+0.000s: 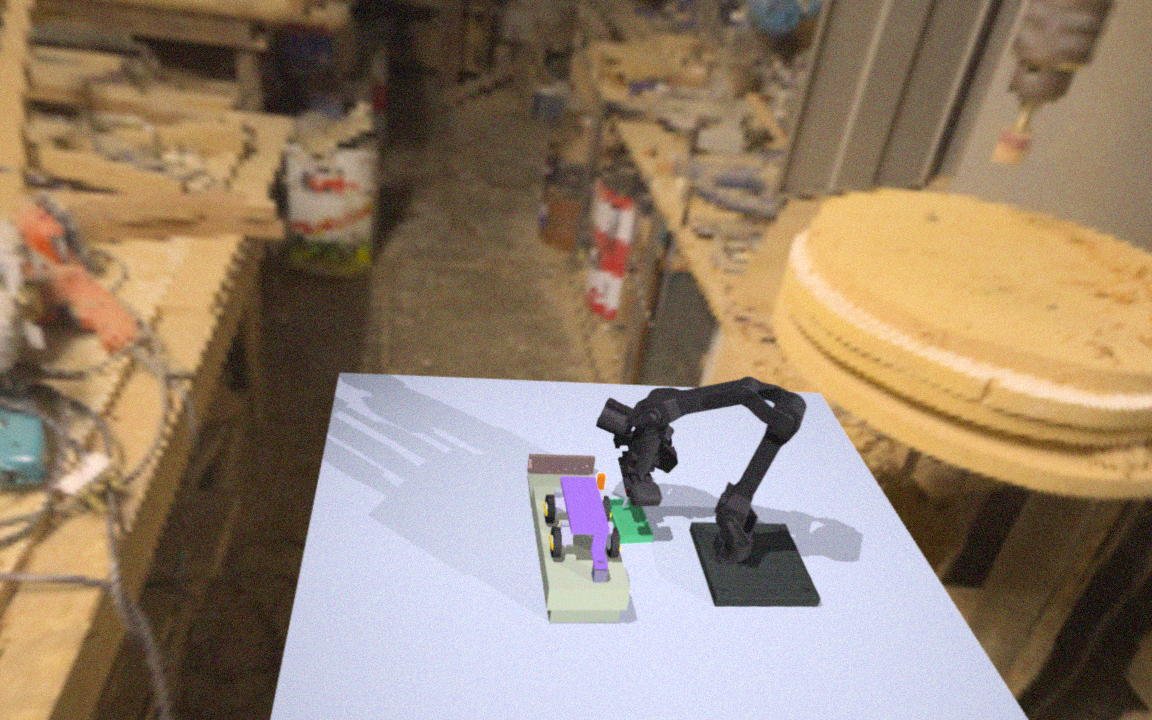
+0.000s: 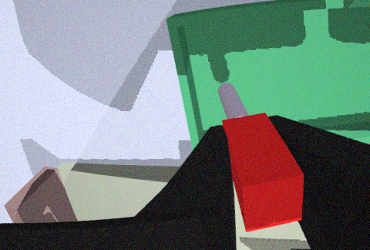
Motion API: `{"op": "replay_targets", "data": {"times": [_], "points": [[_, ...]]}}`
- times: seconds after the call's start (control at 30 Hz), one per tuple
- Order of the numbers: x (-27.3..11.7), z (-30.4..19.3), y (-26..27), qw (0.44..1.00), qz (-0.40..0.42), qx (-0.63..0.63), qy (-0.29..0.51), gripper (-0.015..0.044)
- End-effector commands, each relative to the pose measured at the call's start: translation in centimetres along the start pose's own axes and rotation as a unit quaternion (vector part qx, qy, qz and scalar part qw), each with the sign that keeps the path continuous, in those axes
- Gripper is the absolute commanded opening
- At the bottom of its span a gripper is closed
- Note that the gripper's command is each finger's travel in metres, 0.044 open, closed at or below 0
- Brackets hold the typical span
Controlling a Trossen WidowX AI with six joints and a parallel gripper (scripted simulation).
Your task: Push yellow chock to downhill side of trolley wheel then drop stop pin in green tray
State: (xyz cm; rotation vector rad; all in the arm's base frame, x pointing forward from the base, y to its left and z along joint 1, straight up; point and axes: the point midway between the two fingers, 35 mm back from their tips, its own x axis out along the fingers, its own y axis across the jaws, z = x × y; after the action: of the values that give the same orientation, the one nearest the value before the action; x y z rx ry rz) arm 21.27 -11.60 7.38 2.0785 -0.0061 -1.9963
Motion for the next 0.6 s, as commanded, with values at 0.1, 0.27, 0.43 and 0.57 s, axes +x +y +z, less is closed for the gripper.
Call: {"op": "replay_targets", "data": {"times": [0.1,0.27,0.43,0.57], "points": [[0.6,0.1,0.1,1.000,0.000,-0.003,-0.004,0.0079],[0.6,0.1,-0.3,1.000,0.000,-0.003,-0.004,0.0190],[0.6,0.0,-0.6,1.000,0.000,-0.003,-0.004,0.0190],[0.7,0.0,-0.9,1.000,0.000,-0.003,-0.004,0.0190]]}}
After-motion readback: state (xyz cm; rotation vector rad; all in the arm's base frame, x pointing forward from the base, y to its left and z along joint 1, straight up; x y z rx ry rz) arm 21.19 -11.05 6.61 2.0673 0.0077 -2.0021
